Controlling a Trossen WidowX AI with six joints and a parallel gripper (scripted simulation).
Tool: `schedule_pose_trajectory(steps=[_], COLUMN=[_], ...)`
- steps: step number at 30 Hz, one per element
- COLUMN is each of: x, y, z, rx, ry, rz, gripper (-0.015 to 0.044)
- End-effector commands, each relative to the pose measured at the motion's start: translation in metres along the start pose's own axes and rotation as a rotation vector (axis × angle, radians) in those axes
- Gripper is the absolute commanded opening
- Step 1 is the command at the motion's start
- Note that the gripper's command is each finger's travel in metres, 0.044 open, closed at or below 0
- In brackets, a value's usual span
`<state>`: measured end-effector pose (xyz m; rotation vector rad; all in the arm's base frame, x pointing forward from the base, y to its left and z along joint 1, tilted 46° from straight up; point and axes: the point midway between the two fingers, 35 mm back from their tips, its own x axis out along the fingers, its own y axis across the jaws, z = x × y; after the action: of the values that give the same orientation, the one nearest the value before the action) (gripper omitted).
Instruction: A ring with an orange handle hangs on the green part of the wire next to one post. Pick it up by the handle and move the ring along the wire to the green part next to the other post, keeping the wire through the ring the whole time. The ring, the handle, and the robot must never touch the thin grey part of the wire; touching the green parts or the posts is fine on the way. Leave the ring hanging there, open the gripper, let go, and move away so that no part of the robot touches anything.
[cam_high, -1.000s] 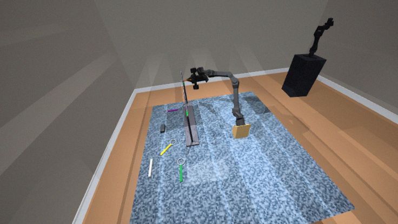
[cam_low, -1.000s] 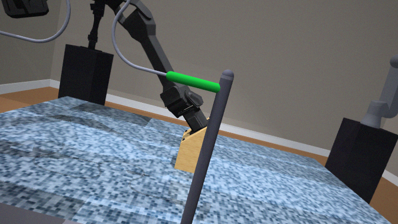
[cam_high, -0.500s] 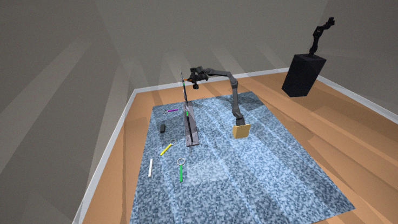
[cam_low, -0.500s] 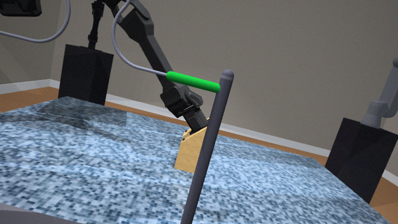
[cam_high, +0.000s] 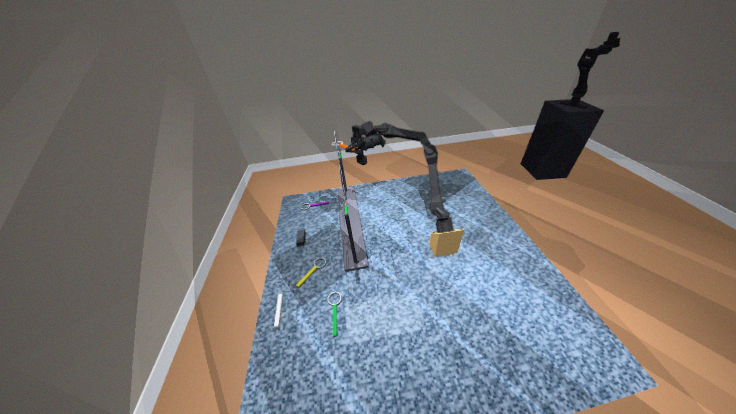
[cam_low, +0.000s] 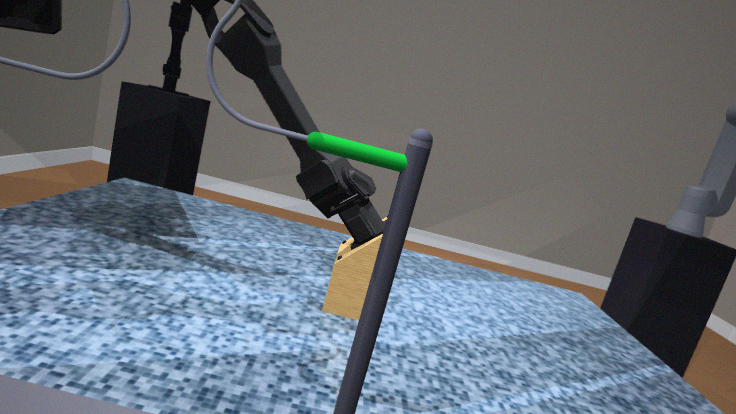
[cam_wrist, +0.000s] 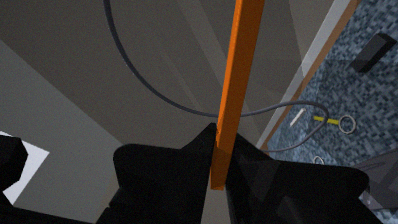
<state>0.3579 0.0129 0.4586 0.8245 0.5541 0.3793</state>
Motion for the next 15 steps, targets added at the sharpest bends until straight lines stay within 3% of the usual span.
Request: schedule_pose_trajectory(steps=[1, 15], x=[0.0, -0.0002], y=[-0.0018, -0.0075], z=[0.0009, 0.0016], rx=[-0.054, -0.204], ry=[-0.003, -0.005], rz=[-0.032, -0.124], gripper=[-0.015, -0.015])
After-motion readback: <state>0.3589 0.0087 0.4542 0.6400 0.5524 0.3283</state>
